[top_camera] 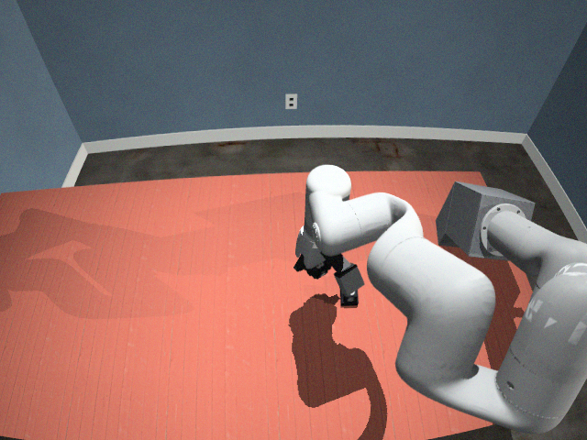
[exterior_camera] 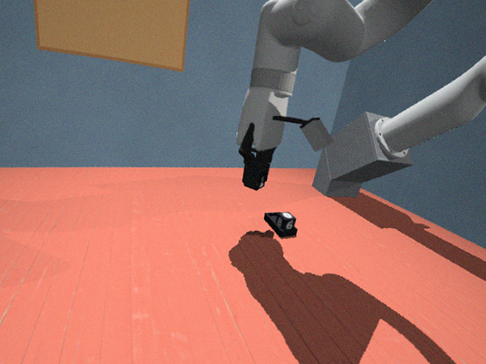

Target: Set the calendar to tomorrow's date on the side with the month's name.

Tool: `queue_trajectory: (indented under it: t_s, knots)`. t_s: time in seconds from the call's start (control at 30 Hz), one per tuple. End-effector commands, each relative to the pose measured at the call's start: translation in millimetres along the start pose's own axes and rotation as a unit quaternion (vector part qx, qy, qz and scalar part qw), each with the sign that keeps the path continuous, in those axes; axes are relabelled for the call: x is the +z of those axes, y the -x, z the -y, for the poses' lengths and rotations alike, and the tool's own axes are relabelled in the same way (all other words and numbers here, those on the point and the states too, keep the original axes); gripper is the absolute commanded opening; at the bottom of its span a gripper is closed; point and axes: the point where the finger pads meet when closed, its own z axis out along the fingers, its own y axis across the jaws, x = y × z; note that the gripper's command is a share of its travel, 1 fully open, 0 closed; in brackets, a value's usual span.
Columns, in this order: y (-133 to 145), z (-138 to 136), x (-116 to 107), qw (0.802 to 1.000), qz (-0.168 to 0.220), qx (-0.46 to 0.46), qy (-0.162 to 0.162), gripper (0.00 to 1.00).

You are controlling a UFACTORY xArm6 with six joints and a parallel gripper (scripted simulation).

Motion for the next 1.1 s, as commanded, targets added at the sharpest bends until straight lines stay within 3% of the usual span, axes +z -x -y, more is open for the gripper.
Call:
queue_trajectory:
  t_s: [0.0, 0.13, 0.2, 0.33, 0.6, 0.67, 0.73, 0.97, 1.07]
  knots:
    - [-1.0, 3.4, -1.6, 0.997, 0.003, -0.072, 0.007, 0.29]
    - [-1.9, 5.5, -1.8, 0.994, 0.003, -0.105, 0.007, 0.29]
    - [-3.5, 9.3, -2.3, 0.986, 0.003, -0.165, 0.007, 0.29]
    - [-4.7, 12.0, -2.6, 0.978, 0.004, -0.208, 0.007, 0.29]
    - [-8.3, 20.0, -3.5, 0.944, 0.005, -0.330, 0.006, 0.29]
    - [-8.3, 20.0, -3.5, 0.944, 0.005, -0.330, 0.006, 0.29]
    - [-9.9, 23.5, -3.9, 0.924, 0.005, -0.382, 0.006, 0.29]
    - [-12.5, 28.8, -4.4, 0.888, 0.005, -0.459, 0.005, 0.29]
    - [-14.1, 32.2, -4.7, 0.861, 0.006, -0.508, 0.005, 0.29]
